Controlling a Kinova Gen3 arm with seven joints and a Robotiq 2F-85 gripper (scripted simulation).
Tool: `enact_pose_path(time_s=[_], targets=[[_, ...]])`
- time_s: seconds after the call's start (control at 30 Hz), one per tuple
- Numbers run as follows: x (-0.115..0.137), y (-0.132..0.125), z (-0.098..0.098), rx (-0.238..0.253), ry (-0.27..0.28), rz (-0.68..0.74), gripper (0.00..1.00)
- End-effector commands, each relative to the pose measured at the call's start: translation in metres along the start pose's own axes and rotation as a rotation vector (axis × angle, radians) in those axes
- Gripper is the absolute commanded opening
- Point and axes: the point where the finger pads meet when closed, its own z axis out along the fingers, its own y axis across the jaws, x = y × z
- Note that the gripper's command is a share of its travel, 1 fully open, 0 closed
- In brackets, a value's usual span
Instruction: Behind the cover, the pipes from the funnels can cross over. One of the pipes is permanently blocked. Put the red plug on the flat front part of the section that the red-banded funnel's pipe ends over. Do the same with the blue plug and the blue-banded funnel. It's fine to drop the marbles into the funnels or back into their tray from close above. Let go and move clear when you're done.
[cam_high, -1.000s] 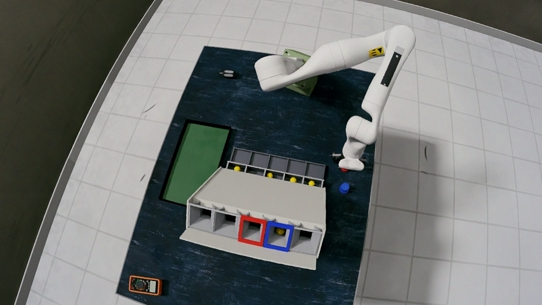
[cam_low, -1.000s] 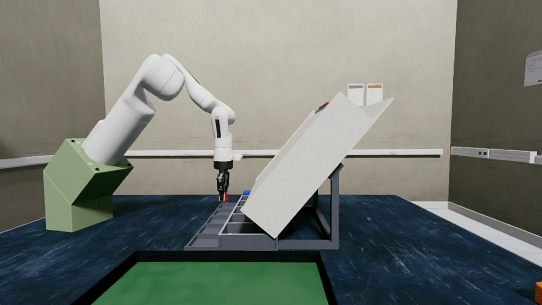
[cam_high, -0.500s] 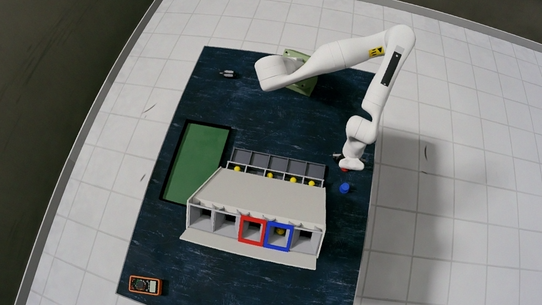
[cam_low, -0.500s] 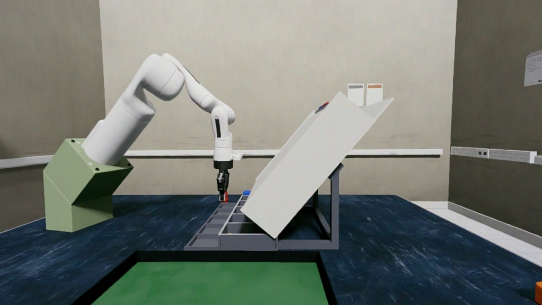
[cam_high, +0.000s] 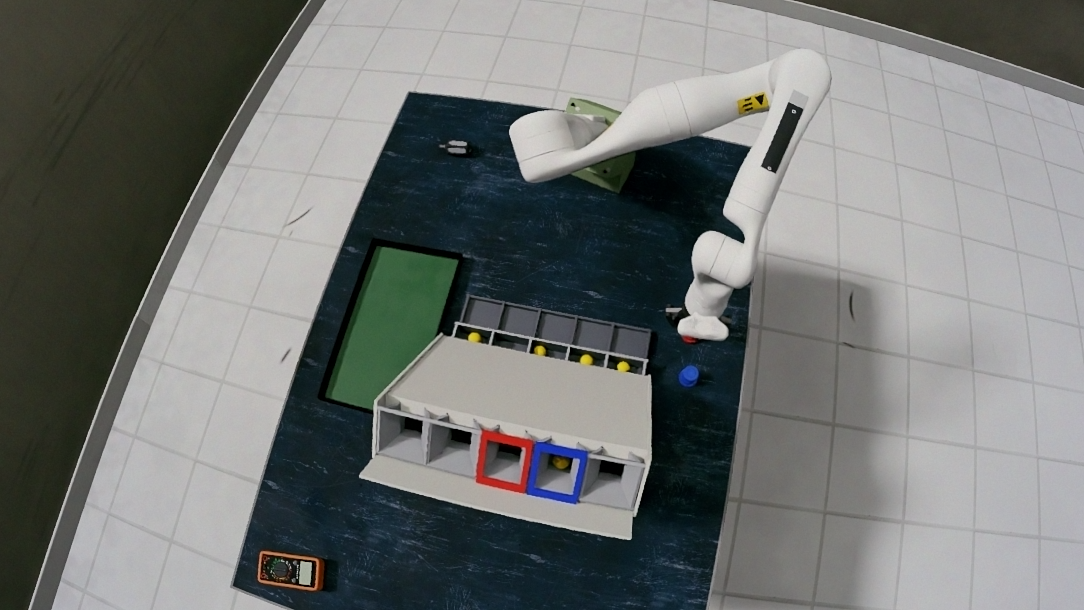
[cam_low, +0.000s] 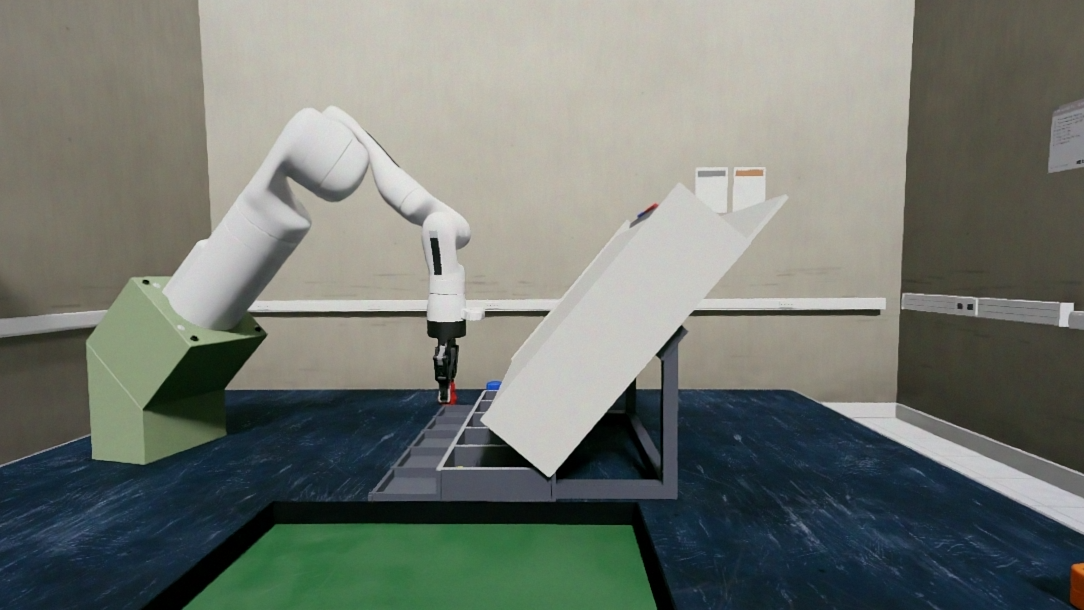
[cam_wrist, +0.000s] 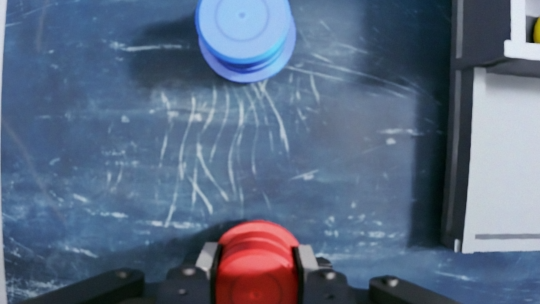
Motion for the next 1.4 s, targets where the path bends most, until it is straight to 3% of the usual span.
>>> enact_pose_path(time_s=[0.0, 0.07, 0.17, 0.5, 0.53, 0.67, 0.87, 1.07, 1.1, 1.2, 1.37], targets=[[-0.001, -0.002, -0.071, 0.001, 0.001, 0.0, 0.0], [-0.002, -0.002, -0.08, 0.001, 0.001, 0.0, 0.0], [-0.002, -0.003, -0.114, 0.001, 0.001, 0.0, 0.0], [-0.002, -0.003, -0.114, 0.001, 0.001, 0.0, 0.0], [0.007, 0.068, -0.116, 0.0, 0.005, 0.003, 0.0], [0.008, 0.08, -0.116, 0.0, 0.005, 0.003, 0.0], [0.015, 0.145, -0.119, 0.0, 0.005, 0.003, 0.0], [0.016, 0.149, -0.119, 0.0, 0.005, 0.003, 0.0], [0.021, 0.212, -0.121, -0.049, 0.002, 0.012, 0.0], [0.024, 0.226, -0.121, -0.049, 0.002, 0.012, 0.0], [0.028, 0.281, -0.125, -0.049, 0.002, 0.012, 0.0]])
